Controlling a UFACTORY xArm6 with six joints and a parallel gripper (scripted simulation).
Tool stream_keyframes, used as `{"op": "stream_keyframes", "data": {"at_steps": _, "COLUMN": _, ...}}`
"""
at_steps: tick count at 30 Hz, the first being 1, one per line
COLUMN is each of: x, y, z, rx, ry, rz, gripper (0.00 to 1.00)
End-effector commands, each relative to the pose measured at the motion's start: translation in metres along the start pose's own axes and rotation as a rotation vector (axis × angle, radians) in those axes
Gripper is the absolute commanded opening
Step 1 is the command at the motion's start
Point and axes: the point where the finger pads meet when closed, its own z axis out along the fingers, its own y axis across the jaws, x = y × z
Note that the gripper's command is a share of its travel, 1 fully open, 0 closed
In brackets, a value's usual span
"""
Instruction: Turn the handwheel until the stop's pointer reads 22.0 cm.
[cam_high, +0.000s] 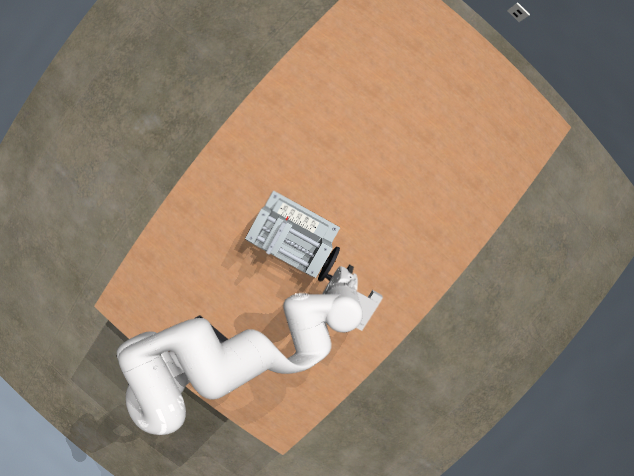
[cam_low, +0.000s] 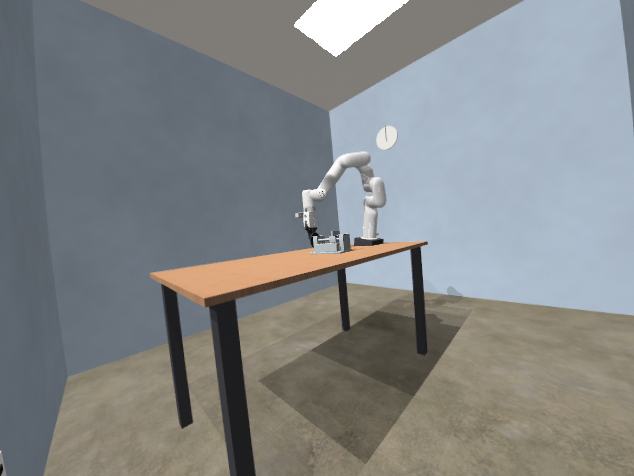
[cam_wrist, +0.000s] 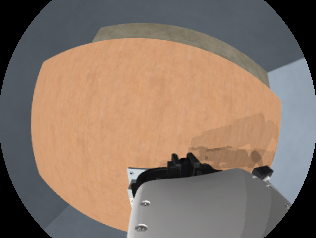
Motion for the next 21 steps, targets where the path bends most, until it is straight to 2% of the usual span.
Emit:
{"op": "stream_keyframes", "data": {"at_steps": 1, "x": 0.001, "y": 0.005, "z": 0.004, "rx": 0.0, "ry": 0.001, "rz": 0.001, "gripper": 0.06}}
{"op": "stream_keyframes", "data": {"at_steps": 21, "x": 0.001, "y": 0.008, "z": 0.04, "rx": 0.0, "ry": 0.001, "rz": 0.001, "gripper": 0.06}}
